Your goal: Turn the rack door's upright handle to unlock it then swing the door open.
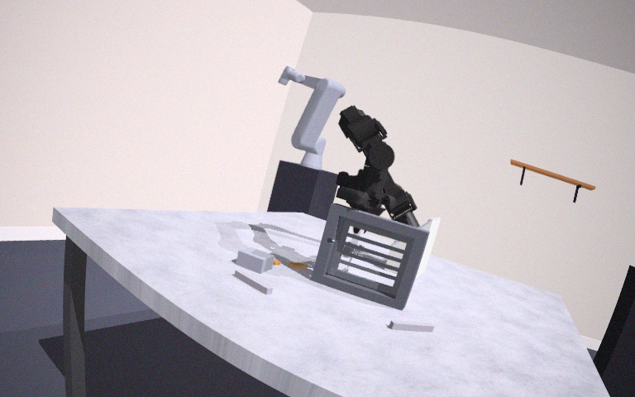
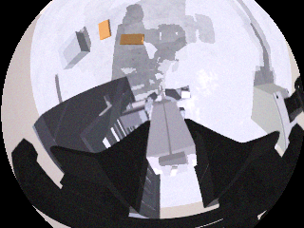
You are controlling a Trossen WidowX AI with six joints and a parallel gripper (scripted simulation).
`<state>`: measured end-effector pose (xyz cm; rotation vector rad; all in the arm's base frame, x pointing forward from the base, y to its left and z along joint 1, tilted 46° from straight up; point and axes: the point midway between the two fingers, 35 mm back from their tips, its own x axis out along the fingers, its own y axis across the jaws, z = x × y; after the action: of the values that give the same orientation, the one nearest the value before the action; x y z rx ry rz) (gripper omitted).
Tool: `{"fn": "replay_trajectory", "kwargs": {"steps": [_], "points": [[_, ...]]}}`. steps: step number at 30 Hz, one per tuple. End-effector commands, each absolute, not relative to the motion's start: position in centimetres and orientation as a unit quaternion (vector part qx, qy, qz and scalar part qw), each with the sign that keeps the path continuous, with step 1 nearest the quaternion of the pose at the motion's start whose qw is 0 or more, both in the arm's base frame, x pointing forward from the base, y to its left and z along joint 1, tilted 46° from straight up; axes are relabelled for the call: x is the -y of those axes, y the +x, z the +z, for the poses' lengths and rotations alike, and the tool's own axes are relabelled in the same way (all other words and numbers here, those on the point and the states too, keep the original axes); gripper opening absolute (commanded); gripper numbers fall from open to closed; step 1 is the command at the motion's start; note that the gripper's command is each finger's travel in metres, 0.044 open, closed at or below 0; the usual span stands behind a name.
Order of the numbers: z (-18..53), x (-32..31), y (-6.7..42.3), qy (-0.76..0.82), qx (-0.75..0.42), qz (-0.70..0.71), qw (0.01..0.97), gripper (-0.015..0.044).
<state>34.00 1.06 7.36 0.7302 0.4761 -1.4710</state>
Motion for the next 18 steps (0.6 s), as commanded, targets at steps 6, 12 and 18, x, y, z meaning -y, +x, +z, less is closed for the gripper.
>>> {"fn": "replay_trajectory", "kwargs": {"steps": [6,12,18], "points": [[7.38,-0.93,34.06,0.355,-0.176,-0.659,0.639,0.0025],[7.38,-0.93,34.06,0.355,-0.176,-0.659,0.639,0.0025],[7.38,-0.93,34.06,0.355,-0.176,-0.659,0.639,0.0183]]}}
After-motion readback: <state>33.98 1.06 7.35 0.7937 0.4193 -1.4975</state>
